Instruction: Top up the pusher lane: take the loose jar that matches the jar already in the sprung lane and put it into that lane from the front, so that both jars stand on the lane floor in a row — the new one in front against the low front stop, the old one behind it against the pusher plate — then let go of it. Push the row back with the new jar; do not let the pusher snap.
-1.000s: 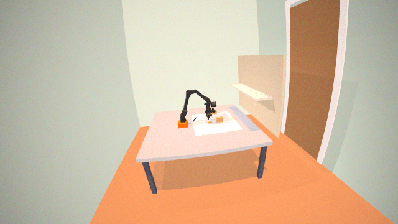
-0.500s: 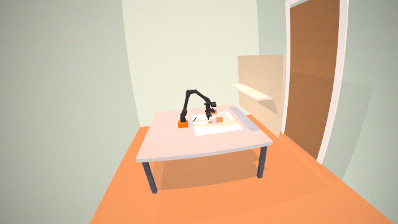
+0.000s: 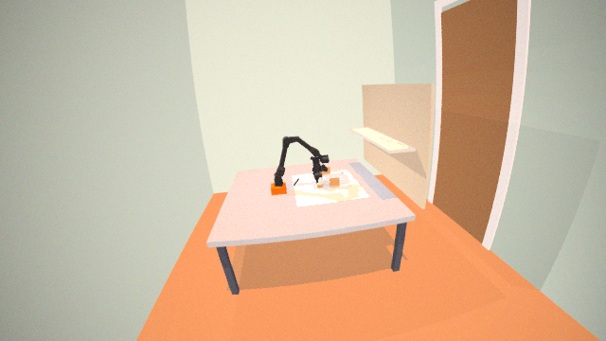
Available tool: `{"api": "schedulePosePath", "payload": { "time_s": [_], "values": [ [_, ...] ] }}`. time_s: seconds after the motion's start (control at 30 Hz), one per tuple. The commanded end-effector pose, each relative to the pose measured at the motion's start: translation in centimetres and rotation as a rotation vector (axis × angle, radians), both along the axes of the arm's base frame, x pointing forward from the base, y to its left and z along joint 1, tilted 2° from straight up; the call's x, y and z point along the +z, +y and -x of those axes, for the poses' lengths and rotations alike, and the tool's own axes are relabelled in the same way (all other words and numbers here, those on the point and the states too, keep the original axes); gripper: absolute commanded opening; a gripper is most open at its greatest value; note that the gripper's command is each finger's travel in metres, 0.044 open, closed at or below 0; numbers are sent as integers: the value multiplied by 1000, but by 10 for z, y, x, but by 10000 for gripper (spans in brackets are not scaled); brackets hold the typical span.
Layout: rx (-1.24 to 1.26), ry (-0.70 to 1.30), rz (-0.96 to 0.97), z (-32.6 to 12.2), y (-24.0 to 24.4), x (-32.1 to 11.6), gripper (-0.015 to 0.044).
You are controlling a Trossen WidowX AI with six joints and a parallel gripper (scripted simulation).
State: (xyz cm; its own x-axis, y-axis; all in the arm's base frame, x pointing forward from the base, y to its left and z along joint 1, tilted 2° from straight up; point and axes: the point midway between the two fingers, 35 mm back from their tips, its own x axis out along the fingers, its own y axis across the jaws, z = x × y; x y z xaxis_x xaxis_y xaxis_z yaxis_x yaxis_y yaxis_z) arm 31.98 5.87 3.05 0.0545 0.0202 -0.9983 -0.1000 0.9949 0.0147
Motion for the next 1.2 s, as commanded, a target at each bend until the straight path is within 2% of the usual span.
{"api": "schedulePosePath", "payload": {
  "time_s": [0.0, 0.3, 0.33, 0.9, 1.17],
  "values": [
    [2, 0, 1, 0, 0, 0, 26],
    [2, 0, 1, 0, 0, 0, 263],
    [2, 0, 1, 0, 0, 0, 275],
    [2, 0, 1, 2, 0, 20, 275],
    [2, 1, 1, 23, -2, 21, 275]
  ]
}}
